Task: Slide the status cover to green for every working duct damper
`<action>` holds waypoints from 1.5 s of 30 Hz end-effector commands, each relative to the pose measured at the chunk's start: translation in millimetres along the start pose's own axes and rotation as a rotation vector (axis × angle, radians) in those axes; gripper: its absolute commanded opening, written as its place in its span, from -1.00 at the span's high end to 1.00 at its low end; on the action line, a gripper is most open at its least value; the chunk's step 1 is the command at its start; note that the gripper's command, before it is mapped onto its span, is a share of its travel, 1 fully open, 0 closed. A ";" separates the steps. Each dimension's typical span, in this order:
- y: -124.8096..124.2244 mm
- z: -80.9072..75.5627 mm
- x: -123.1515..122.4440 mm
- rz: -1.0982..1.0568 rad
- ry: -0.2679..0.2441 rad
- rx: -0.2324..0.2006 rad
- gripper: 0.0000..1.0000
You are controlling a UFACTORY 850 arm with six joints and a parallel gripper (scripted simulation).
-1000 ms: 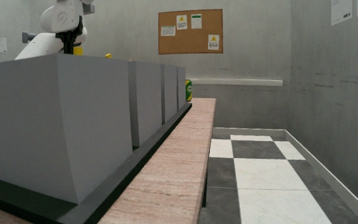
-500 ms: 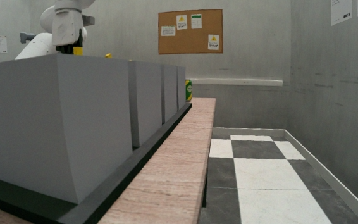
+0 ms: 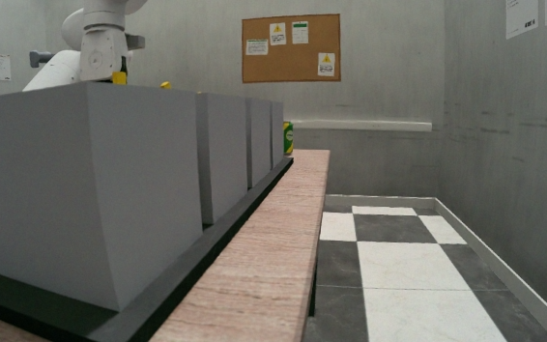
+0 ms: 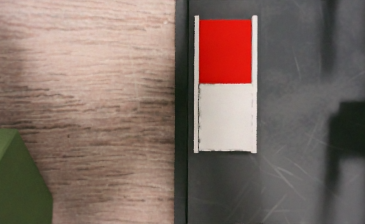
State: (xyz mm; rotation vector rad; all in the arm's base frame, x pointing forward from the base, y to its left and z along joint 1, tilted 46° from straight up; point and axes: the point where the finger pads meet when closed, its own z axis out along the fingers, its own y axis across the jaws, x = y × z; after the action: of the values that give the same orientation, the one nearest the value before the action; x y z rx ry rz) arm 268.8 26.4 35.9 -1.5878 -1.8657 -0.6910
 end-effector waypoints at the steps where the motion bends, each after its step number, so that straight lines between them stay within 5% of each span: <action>1: 0.8 2.6 -0.4 -0.001 -0.001 -0.002 1.00; 16: 0.9 3.2 -0.1 -0.001 -0.001 -0.002 1.00; 20: 1.5 11.3 4.3 -0.001 0.001 -0.003 1.00; 25: 0.9 42.0 19.9 -0.001 -0.001 -0.002 1.00; 45: 0.8 42.5 20.1 -0.001 -0.001 -0.002 1.00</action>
State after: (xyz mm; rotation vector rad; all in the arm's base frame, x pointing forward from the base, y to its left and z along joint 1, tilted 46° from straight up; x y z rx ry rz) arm 262.3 70.9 21.0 -1.5881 -1.8660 -0.6919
